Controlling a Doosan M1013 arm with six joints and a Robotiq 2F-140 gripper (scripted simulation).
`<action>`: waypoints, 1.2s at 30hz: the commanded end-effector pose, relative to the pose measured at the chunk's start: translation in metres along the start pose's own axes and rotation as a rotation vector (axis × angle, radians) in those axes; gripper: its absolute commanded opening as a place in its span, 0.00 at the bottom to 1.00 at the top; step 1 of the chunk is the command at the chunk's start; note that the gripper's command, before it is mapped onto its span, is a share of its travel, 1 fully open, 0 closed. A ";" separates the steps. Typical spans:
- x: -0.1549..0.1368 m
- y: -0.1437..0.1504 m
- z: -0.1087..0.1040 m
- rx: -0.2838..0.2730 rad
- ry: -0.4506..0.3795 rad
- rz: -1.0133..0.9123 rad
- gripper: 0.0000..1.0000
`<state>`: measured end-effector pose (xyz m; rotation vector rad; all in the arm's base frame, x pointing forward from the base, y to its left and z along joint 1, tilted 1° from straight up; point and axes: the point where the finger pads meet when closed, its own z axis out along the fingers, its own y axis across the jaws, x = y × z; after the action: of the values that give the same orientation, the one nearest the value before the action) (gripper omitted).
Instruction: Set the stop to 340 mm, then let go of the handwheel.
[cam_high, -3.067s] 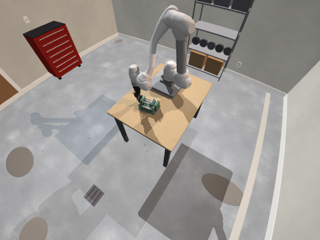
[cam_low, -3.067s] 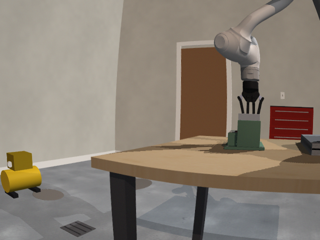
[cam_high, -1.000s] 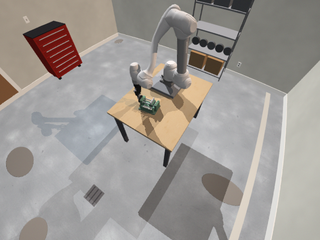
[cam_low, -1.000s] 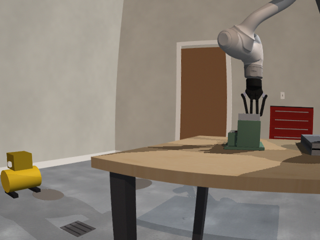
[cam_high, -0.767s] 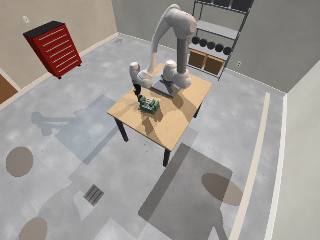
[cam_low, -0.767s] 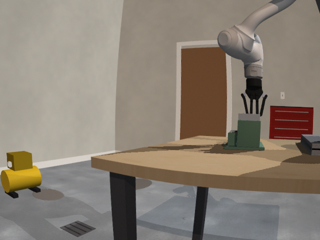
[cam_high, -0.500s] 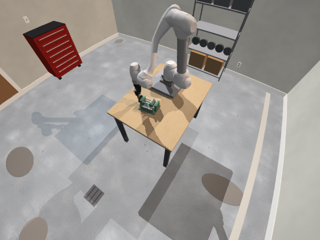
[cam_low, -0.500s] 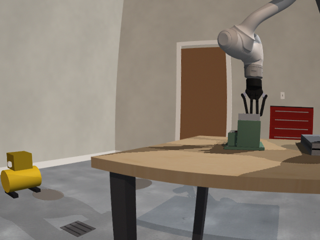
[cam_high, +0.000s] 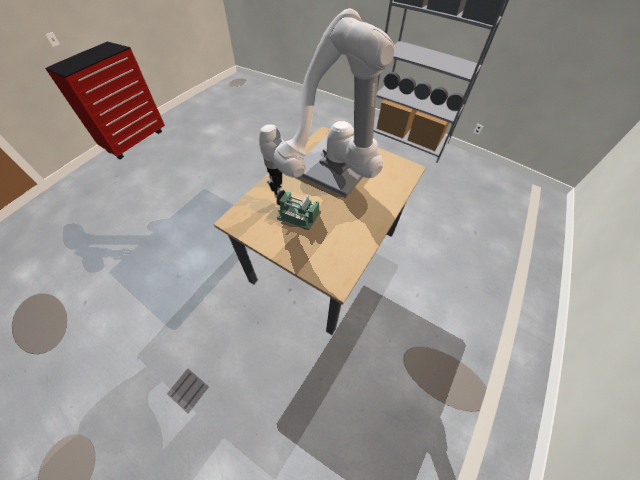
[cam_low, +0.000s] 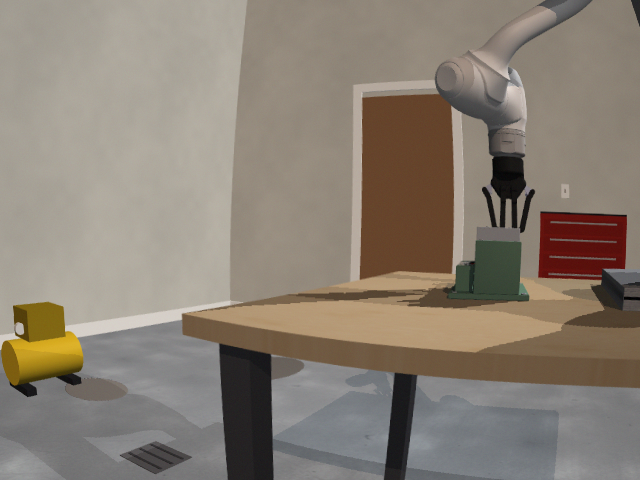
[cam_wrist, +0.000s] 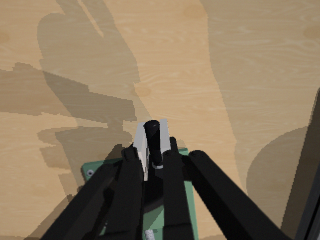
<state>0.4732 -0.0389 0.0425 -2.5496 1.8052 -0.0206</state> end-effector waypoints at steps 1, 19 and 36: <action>-0.001 0.002 -0.001 -0.002 -0.004 0.000 0.04; -0.001 0.002 -0.002 -0.002 -0.004 0.000 0.04; -0.001 0.003 -0.004 -0.002 -0.004 0.000 0.04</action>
<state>0.4719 -0.0394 0.0447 -2.5498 1.8057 -0.0195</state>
